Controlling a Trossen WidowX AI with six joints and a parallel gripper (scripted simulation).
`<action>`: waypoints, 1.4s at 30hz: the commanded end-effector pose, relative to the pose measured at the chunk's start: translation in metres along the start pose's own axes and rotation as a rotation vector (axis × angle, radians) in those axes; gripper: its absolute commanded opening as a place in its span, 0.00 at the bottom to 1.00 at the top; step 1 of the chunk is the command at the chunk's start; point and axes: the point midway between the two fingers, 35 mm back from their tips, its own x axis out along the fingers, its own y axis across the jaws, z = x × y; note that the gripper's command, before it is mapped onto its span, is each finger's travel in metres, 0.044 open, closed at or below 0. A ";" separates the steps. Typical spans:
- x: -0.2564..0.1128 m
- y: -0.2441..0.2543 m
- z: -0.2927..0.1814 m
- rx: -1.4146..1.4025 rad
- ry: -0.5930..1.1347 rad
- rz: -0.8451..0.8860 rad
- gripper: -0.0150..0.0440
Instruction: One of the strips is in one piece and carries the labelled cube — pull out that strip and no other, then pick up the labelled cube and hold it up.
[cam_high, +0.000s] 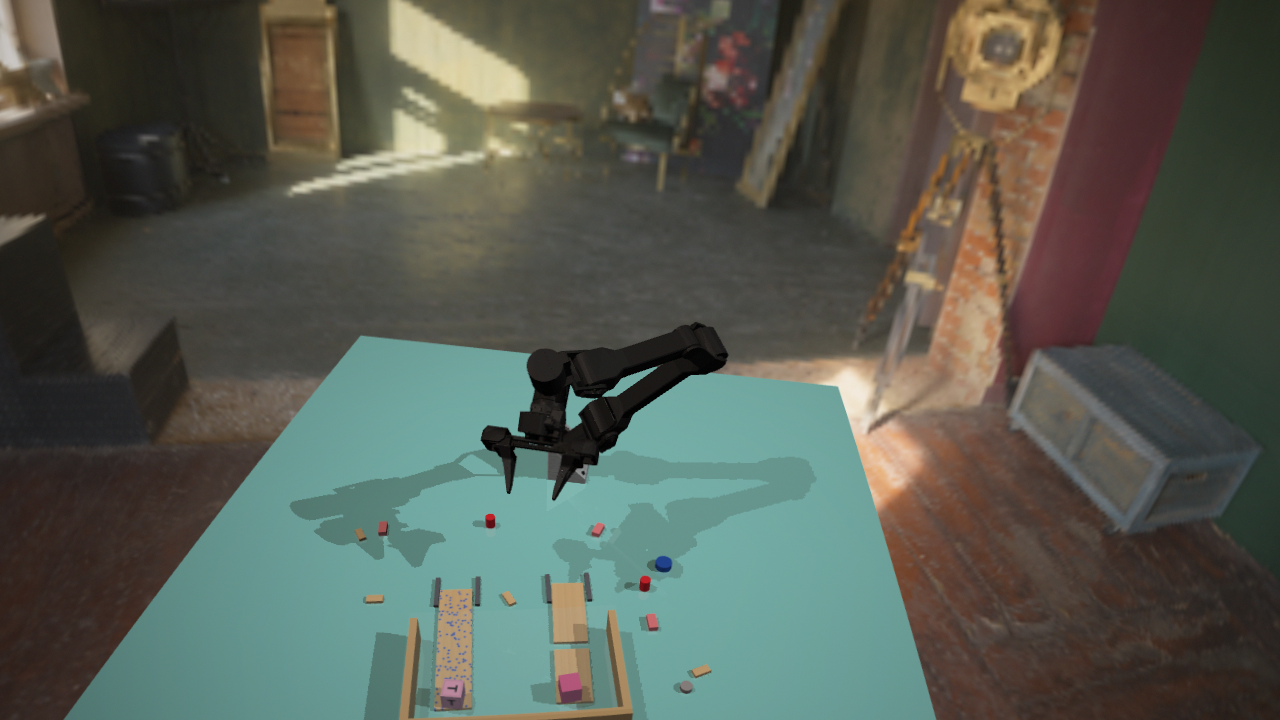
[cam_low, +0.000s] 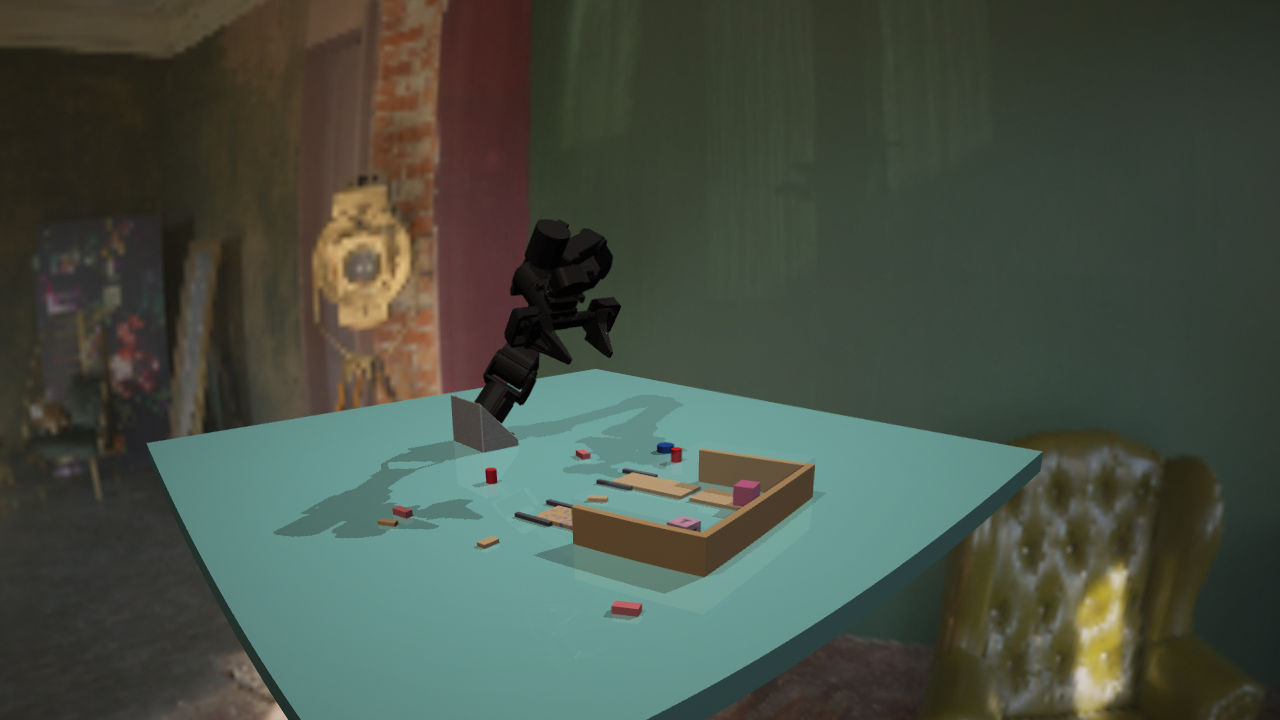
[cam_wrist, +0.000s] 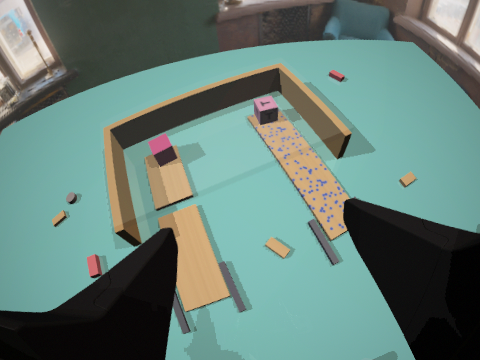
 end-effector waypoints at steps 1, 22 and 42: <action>0.013 -0.011 0.012 -0.021 0.060 -0.019 0.71; 0.125 -0.096 0.009 -0.219 0.712 0.011 0.25; 0.154 -0.113 -0.034 -0.296 0.929 0.124 0.25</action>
